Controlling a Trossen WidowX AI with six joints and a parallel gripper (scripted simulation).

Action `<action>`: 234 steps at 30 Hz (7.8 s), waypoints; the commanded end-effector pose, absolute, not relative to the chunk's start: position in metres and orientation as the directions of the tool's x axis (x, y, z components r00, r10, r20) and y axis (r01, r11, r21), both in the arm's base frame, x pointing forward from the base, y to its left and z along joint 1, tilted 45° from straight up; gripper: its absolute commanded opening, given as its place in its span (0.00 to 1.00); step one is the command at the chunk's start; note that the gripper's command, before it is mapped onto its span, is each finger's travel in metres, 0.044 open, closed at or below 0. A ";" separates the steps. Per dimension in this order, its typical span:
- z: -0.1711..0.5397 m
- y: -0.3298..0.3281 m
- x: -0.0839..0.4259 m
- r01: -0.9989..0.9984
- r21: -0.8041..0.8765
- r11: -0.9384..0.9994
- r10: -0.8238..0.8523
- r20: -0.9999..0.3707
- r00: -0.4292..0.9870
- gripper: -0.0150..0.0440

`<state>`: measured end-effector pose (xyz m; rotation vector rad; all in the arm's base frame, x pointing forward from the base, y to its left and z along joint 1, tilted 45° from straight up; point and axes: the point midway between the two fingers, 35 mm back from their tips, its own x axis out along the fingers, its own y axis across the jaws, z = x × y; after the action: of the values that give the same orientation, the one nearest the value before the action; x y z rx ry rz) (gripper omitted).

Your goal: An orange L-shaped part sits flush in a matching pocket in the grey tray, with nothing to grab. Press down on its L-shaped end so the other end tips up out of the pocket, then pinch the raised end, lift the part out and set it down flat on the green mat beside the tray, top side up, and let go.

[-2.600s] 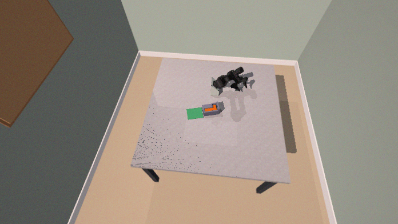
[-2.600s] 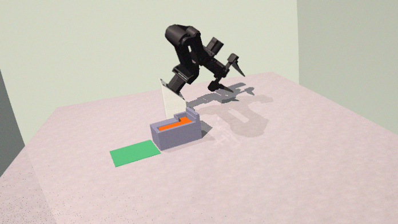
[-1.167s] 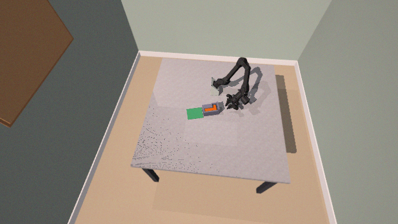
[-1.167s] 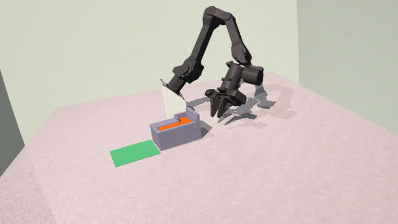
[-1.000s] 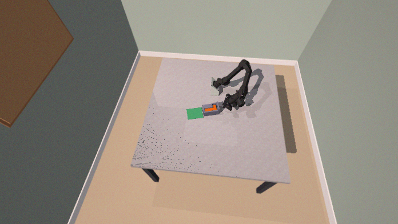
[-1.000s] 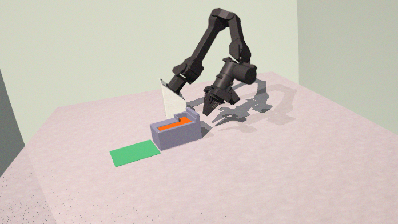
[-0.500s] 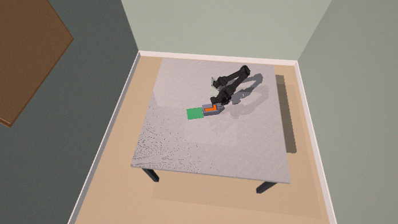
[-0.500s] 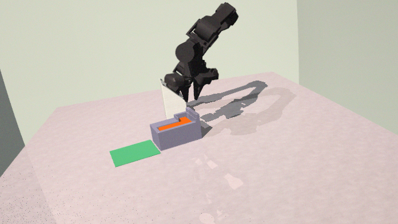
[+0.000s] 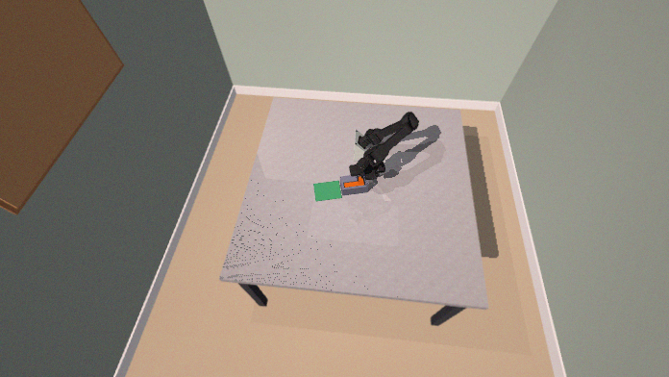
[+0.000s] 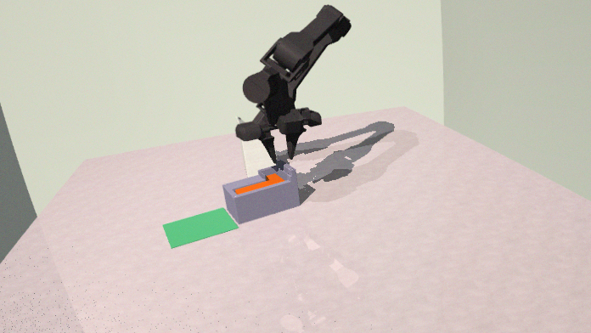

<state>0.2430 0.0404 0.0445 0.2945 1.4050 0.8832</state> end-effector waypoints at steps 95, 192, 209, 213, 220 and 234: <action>0.069 0.008 0.249 -0.181 0.692 0.699 0.691 -0.719 -0.076 0.73; -0.016 0.008 0.272 0.932 0.180 0.315 0.688 -0.719 -0.094 0.25; 0.004 -0.011 0.274 0.933 0.178 0.313 0.689 -0.718 -0.094 0.25; 0.008 -0.015 0.275 0.933 0.177 0.313 0.689 -0.719 -0.094 0.25; 0.016 -0.023 0.276 0.933 0.177 0.313 0.689 -0.719 -0.095 0.25; 0.032 -0.039 0.278 0.933 0.176 0.313 0.688 -0.719 -0.095 0.25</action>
<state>0.2769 -0.0349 0.0291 1.4531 1.8544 -0.4264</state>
